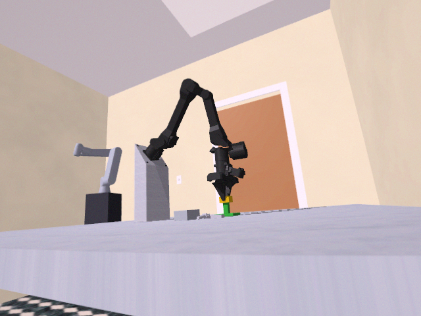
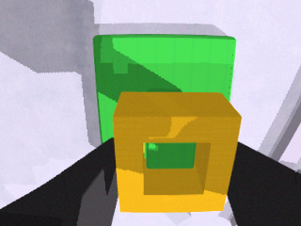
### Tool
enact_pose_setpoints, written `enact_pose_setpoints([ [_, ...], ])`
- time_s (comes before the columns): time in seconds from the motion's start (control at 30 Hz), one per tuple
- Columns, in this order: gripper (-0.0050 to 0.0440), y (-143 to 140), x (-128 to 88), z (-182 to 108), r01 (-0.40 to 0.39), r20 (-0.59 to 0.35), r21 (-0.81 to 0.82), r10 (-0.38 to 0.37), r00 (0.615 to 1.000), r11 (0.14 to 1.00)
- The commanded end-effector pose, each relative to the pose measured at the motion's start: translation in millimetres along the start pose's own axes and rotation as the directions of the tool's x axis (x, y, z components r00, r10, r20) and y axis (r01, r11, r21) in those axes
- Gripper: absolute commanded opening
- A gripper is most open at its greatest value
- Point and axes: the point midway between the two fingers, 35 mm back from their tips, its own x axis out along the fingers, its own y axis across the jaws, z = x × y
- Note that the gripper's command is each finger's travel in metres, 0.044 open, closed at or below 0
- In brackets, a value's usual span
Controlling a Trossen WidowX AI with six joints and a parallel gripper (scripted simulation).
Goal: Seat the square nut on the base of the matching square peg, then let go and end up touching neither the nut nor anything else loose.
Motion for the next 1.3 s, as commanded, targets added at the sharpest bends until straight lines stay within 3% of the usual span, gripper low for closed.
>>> enact_pose_setpoints([
  [0.0, 0.0000, 1.0, 4.9, -0.4, -0.004, -0.005, -0.003, 0.004, 1.000, 1.000],
  [1.27, 0.0000, 0.2, 27.4, 0.4, -0.004, -0.005, -0.003, 0.004, 1.000, 1.000],
])
